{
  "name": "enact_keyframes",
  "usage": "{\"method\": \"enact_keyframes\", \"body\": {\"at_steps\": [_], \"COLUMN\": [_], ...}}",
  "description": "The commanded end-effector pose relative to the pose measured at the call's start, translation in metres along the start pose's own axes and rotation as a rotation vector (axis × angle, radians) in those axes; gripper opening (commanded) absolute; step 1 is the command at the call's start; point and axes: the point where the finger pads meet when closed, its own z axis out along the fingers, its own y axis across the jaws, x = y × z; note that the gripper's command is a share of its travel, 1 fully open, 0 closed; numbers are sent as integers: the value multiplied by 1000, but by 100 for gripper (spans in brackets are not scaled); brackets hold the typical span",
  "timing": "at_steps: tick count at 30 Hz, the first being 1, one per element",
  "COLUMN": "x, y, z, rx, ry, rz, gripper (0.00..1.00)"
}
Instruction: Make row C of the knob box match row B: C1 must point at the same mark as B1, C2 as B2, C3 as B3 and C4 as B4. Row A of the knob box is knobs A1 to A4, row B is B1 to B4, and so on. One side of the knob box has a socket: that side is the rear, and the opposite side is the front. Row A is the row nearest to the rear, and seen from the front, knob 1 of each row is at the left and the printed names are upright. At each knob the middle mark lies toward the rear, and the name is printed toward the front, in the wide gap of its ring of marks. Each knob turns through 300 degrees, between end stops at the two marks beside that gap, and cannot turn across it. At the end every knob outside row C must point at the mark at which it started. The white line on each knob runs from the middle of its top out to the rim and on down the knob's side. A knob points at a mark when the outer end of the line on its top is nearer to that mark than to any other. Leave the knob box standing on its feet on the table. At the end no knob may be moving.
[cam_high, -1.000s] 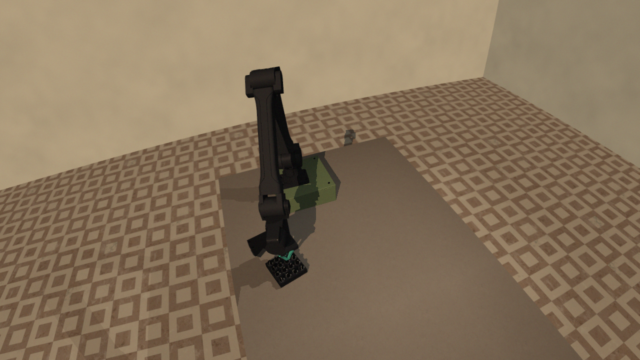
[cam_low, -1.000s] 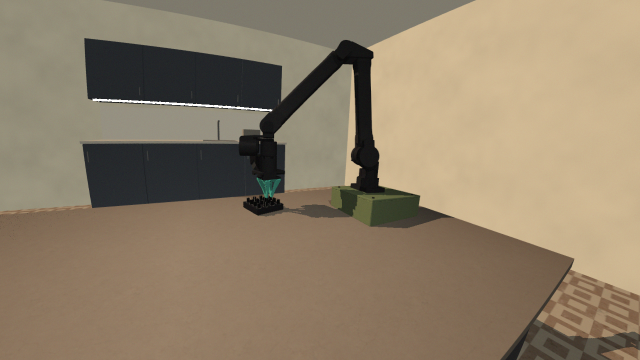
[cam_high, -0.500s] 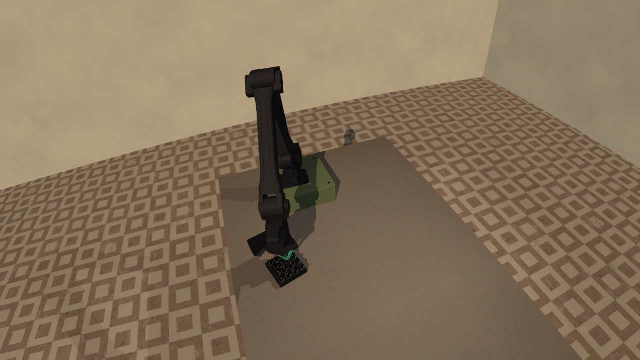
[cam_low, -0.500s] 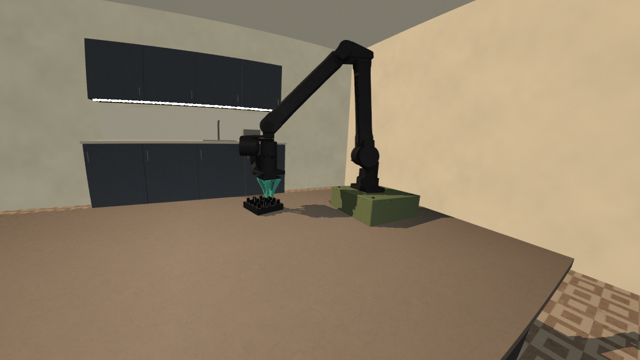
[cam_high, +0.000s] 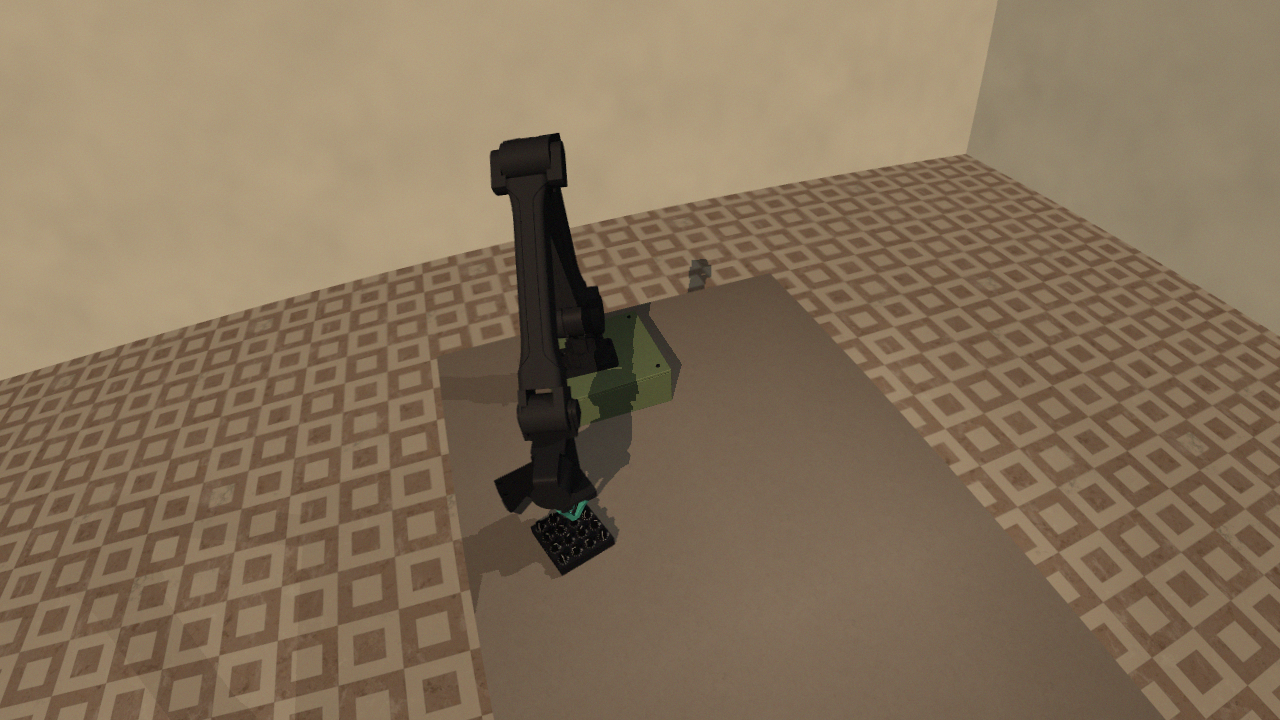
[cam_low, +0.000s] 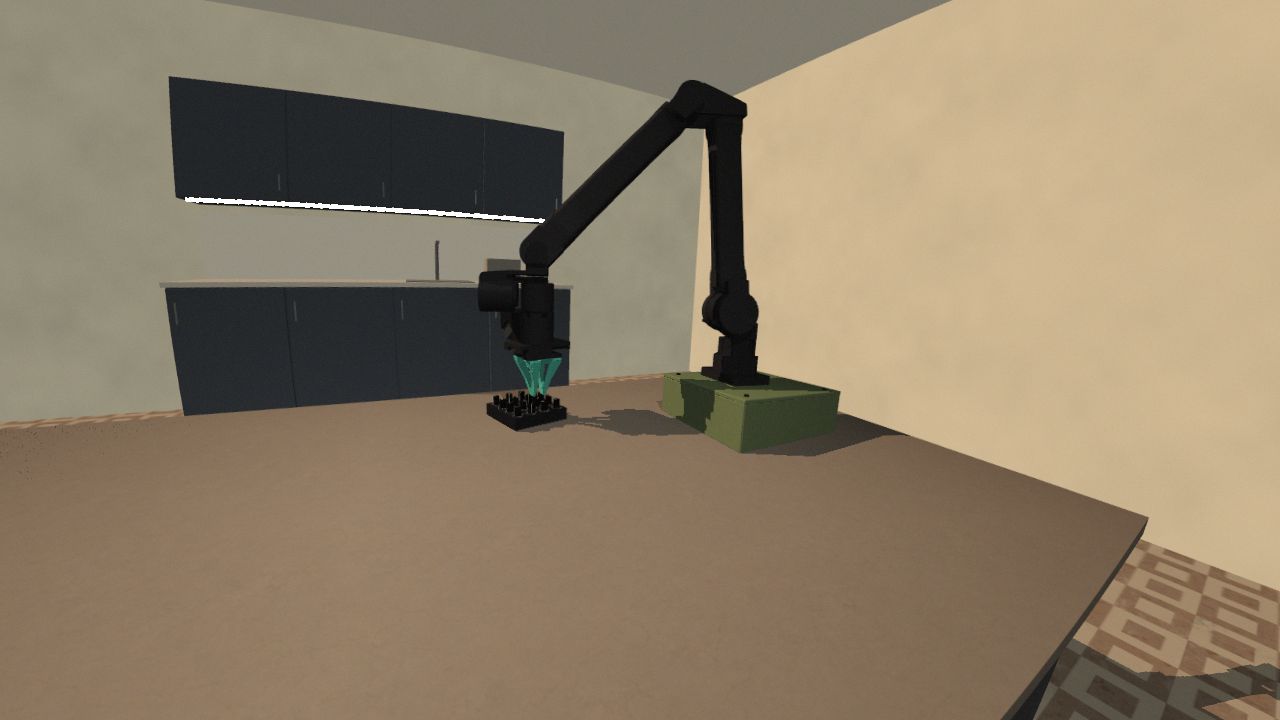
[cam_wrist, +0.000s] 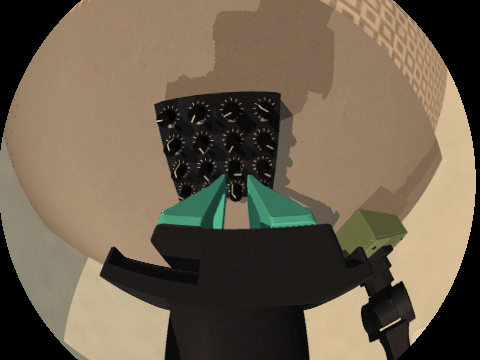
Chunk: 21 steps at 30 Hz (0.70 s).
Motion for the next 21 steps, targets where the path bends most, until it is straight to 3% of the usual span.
{"method": "enact_keyframes", "body": {"at_steps": [1,21], "x": [-4,-7], "y": [15,24], "z": [-10,-10], "rx": [-42,-48], "ry": [-28,-31], "rz": [0,1], "gripper": [19,19]}}
